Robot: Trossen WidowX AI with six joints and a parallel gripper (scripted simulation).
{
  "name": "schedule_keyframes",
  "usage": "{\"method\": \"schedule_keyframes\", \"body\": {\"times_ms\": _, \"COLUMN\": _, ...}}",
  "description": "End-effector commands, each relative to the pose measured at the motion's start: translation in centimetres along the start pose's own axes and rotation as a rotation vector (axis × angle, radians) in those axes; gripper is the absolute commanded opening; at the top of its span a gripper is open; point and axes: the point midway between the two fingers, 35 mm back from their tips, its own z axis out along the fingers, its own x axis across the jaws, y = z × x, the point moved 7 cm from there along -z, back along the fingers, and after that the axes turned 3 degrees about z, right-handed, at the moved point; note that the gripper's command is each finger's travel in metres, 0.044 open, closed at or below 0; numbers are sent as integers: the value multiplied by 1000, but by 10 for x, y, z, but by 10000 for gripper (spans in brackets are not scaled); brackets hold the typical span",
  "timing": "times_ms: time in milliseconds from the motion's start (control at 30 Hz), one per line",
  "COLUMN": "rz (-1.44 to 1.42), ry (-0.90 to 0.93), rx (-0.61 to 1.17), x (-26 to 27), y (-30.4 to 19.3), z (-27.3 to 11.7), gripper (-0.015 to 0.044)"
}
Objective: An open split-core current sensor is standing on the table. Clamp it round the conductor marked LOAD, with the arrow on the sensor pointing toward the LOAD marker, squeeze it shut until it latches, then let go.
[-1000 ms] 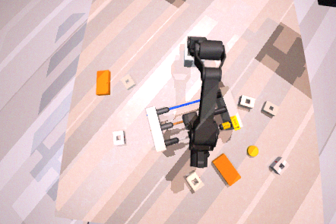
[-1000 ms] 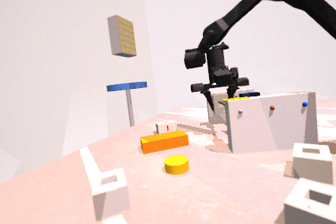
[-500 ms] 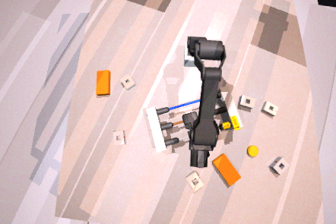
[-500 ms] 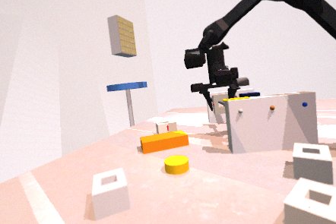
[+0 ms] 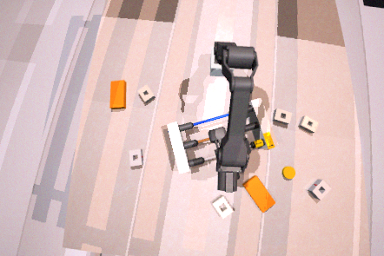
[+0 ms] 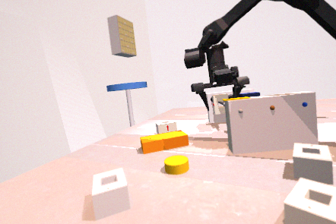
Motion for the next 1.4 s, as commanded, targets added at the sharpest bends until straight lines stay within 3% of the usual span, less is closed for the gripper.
{"method": "schedule_keyframes", "body": {"times_ms": 0, "rz": 0, "ry": -17, "rx": 3, "x": -4, "y": -2, "z": -33, "gripper": 440}}
{"method": "schedule_keyframes", "body": {"times_ms": 167, "rz": 0, "ry": -27, "rx": 2, "x": 3, "y": -1, "z": -99, "gripper": 440}}
{"method": "schedule_keyframes", "body": {"times_ms": 400, "rz": 51, "ry": -31, "rx": 22, "x": 5, "y": 4, "z": -102, "gripper": 440}}
{"method": "schedule_keyframes", "body": {"times_ms": 600, "rz": 502, "ry": -133, "rx": 169, "x": 21, "y": 47, "z": -102, "gripper": 440}}
{"method": "schedule_keyframes", "body": {"times_ms": 867, "rz": 1127, "ry": -432, "rx": 227, "x": 58, "y": 96, "z": -97, "gripper": 440}}
{"method": "schedule_keyframes", "body": {"times_ms": 1100, "rz": 1656, "ry": -763, "rx": 62, "x": 99, "y": 127, "z": -87, "gripper": 440}}
{"method": "schedule_keyframes", "body": {"times_ms": 1367, "rz": 2030, "ry": -1003, "rx": -239, "x": 136, "y": 142, "z": -76, "gripper": 440}}
